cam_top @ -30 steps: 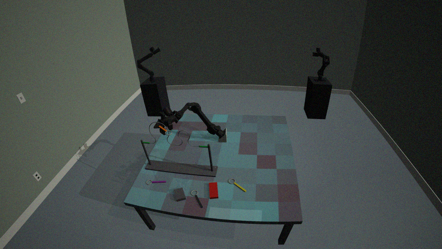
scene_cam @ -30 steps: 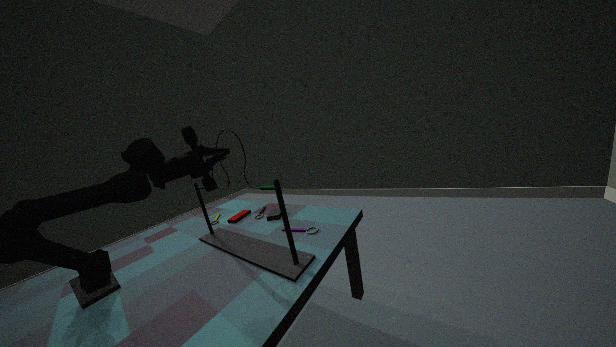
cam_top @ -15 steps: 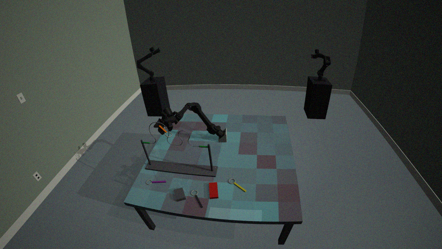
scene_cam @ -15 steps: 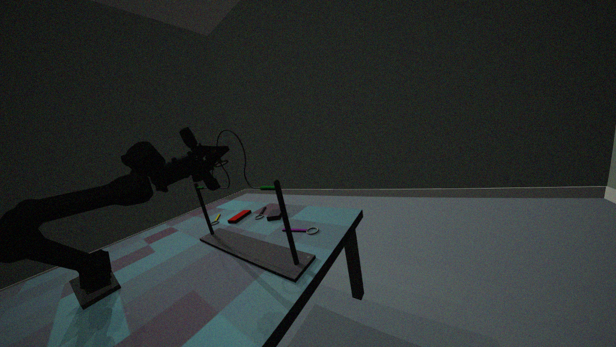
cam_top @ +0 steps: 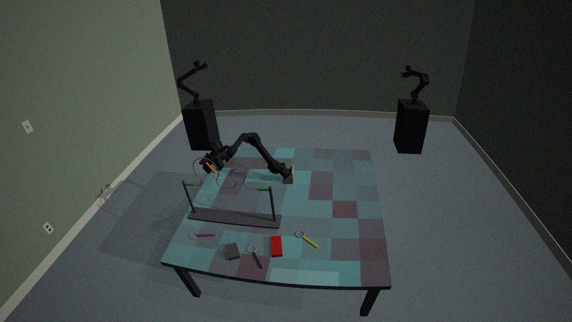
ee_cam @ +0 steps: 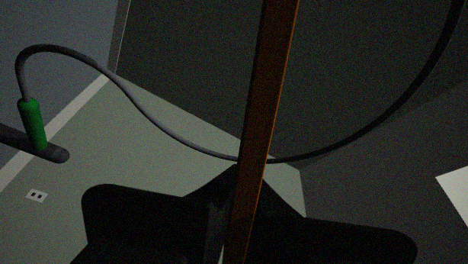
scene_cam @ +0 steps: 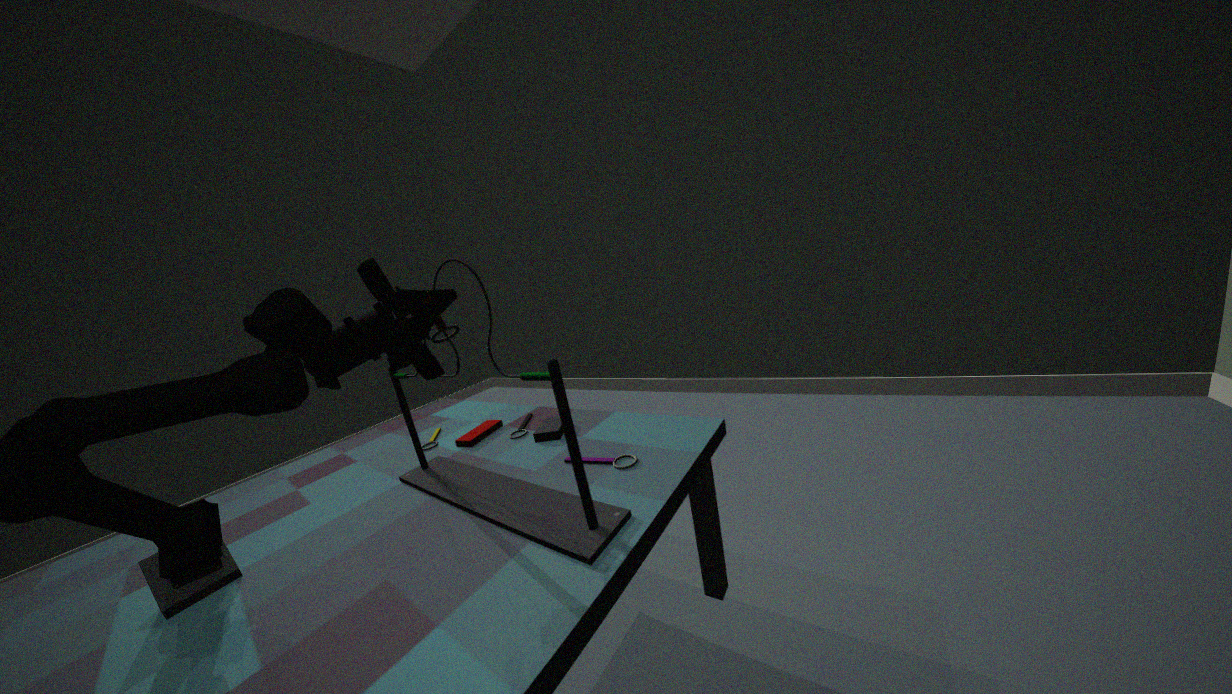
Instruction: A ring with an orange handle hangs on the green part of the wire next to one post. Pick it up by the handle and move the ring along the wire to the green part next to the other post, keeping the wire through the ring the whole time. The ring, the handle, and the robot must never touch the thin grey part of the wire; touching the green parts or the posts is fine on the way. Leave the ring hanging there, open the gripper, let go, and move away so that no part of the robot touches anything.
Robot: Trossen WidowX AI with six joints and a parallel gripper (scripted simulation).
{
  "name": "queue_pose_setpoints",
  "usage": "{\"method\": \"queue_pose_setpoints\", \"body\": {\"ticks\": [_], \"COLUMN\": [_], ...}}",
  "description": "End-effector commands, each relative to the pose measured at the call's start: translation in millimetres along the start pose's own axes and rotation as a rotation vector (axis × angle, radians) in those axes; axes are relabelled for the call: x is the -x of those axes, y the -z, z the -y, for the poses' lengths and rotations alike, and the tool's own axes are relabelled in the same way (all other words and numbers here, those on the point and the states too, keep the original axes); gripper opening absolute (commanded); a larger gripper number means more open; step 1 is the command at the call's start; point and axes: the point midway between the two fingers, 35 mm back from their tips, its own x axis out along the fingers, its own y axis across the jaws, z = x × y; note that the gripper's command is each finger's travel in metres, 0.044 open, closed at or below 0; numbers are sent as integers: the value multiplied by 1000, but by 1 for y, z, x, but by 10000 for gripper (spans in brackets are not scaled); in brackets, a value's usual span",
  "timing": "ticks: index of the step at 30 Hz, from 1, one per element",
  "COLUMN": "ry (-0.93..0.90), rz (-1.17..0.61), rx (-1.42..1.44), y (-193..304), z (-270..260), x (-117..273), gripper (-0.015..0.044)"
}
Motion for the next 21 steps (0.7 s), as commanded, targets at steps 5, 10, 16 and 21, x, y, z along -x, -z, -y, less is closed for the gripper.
{"method": "queue_pose_setpoints", "body": {"ticks": [5, 10, 16, 21], "ry": [28, 28, 11, -20], "rz": [3, 3, 0, -3], "rx": [50, 50, 19, -36], "y": [-1, 0, 2, 2], "z": [-2, -7, -17, -29], "x": [0, 0, 0, 0], "gripper": [-150, -150, -150, -150]}}
